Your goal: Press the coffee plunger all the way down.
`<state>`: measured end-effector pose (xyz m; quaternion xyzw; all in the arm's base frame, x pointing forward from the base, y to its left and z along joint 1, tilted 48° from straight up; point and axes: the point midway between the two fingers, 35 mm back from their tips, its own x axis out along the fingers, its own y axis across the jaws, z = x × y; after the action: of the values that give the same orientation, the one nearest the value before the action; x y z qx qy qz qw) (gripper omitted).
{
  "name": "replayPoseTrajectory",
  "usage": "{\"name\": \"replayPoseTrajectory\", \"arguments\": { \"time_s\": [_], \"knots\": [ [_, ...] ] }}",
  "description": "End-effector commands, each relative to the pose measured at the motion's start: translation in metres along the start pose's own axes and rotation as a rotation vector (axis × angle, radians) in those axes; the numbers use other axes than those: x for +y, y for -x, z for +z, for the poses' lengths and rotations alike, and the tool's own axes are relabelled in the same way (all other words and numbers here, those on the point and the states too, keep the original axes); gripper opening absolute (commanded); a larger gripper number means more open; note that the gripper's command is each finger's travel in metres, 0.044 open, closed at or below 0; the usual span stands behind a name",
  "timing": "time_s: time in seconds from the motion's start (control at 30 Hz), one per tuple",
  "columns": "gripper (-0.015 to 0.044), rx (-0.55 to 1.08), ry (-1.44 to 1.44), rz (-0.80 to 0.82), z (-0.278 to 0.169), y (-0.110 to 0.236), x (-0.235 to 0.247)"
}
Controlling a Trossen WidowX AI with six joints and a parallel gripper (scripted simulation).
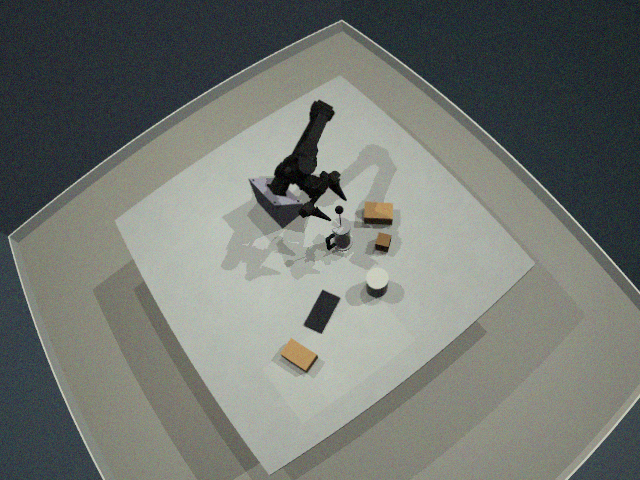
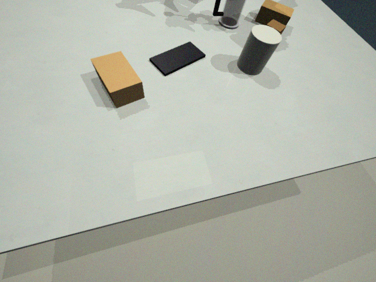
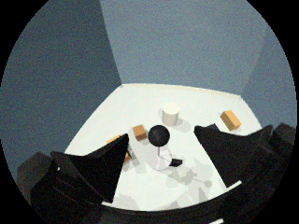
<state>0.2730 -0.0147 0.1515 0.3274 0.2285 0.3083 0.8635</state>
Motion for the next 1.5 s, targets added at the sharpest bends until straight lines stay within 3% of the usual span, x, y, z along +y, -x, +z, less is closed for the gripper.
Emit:
{"name": "replayPoseTrajectory", "arguments": {
  "time_s": [0.0, 0.07, 0.5, 1.47],
  "knots": [
    [0.0440, -0.010, -0.003, 0.003, 0.001, -0.005, 0.004],
    [0.0440, -0.012, -0.003, 0.005, 0.001, -0.006, 0.004],
    [0.0114, -0.012, -0.003, 0.005, 0.001, -0.006, 0.004],
    [0.0114, 0.004, 0.000, -0.005, -0.020, -0.024, -0.004]
  ]
}}
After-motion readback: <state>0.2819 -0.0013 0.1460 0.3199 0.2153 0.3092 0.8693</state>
